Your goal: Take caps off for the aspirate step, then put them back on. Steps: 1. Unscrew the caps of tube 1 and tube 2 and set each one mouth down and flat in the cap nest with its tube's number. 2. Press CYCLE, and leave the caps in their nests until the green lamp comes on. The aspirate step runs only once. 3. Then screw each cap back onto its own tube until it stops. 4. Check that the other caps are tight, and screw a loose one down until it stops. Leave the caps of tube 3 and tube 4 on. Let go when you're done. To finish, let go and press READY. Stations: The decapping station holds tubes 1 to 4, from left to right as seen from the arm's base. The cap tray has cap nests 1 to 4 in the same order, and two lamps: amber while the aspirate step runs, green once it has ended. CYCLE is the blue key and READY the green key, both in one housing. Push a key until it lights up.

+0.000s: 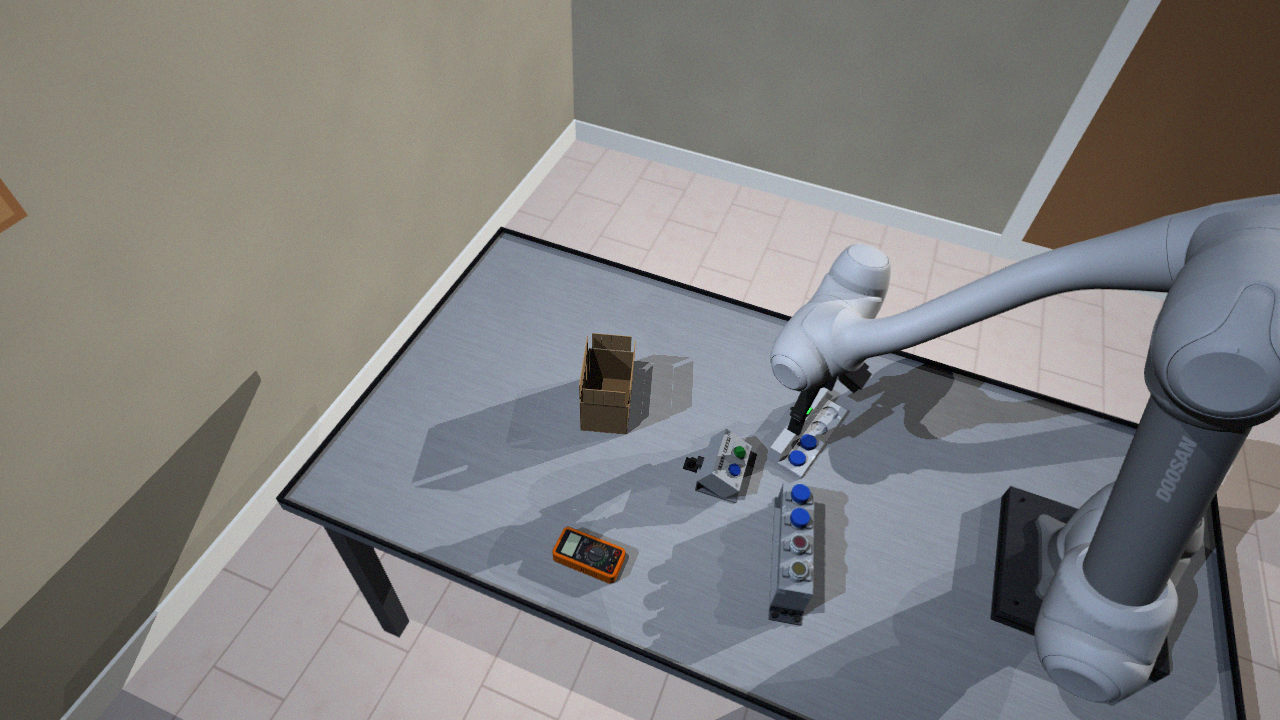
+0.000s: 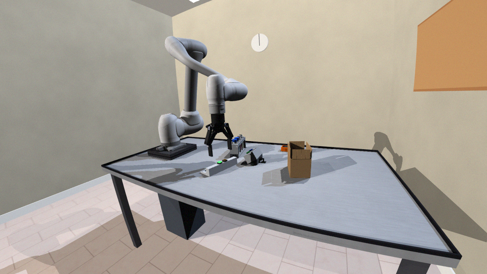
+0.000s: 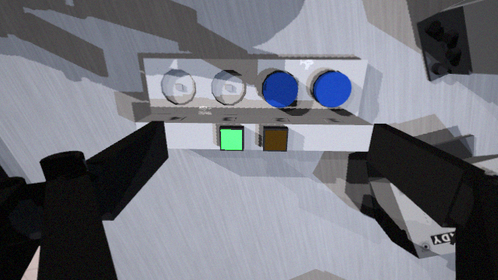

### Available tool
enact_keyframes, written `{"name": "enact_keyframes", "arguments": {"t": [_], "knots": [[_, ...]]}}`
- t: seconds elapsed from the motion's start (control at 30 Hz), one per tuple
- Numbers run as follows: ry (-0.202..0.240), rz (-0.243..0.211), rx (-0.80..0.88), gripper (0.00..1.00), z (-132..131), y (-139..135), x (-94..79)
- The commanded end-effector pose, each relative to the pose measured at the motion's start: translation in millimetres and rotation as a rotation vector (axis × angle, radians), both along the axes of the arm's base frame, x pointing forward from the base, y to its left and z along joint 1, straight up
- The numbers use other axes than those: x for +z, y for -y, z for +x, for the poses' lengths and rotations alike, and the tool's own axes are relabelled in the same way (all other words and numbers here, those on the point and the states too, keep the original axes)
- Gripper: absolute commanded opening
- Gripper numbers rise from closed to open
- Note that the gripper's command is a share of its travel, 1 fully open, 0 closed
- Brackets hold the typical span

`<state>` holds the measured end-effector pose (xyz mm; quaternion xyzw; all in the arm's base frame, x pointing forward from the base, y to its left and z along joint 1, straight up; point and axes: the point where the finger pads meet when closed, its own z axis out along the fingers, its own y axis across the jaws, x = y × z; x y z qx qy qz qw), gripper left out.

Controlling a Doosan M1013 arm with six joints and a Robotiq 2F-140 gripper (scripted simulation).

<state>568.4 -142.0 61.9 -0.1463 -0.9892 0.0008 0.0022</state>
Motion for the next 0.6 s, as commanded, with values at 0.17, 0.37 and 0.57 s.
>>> {"name": "enact_keyframes", "arguments": {"t": [0.17, 0.37, 0.57], "knots": [[0.001, 0.000, 0.000, 0.36, -1.3, -34.2, 37.0], [0.001, 0.000, 0.000, 0.36, -2.4, -57.0, 61.3], [0.001, 0.000, 0.000, 0.36, -3.2, -73.3, 78.6]]}}
